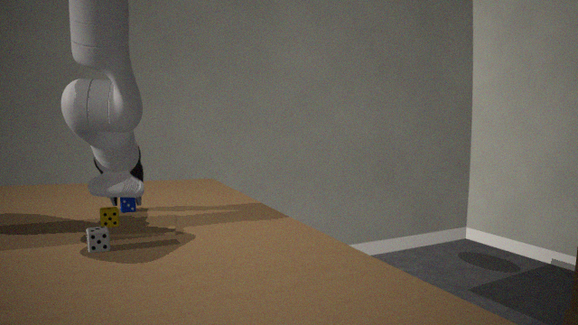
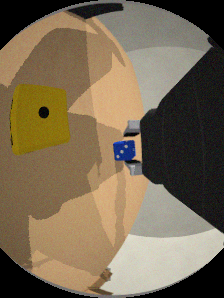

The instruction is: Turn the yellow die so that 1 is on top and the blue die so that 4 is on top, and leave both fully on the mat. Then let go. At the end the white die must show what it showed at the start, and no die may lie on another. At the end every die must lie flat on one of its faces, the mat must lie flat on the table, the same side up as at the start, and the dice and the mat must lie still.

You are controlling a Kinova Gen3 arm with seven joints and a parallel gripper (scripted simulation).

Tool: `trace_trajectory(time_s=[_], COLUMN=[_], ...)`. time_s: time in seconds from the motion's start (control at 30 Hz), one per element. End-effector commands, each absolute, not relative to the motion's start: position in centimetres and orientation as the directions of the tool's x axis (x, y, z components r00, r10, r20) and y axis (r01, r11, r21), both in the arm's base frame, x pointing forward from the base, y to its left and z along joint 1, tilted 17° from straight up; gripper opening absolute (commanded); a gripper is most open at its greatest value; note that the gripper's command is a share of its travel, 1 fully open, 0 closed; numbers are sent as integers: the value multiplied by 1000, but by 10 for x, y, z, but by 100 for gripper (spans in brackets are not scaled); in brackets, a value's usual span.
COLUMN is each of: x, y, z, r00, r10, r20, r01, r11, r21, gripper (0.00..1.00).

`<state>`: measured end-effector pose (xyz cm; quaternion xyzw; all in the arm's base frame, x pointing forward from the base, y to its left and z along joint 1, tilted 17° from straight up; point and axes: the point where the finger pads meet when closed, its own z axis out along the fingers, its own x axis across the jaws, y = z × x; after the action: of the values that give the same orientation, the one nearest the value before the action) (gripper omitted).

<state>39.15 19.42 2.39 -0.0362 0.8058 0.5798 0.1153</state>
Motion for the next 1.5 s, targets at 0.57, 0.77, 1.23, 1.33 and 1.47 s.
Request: trace_trajectory(time_s=[0.57, 0.77, 1.23, 1.33, 1.47], x=[389, 386, 375, 374, 374], y=[156, 154, 147, 147, 147], z=[36, 47, 91, 94, 94], r00=[-969, -969, -969, -969, -969], r10=[80, 80, 80, 80, 80], r20=[-234, -234, -234, -234, -234], r01=[-195, -195, -195, -195, -195], r11=[332, 332, 332, 332, 333], r21=[923, 923, 923, 923, 923], gripper=[87, 87, 87, 87, 87])
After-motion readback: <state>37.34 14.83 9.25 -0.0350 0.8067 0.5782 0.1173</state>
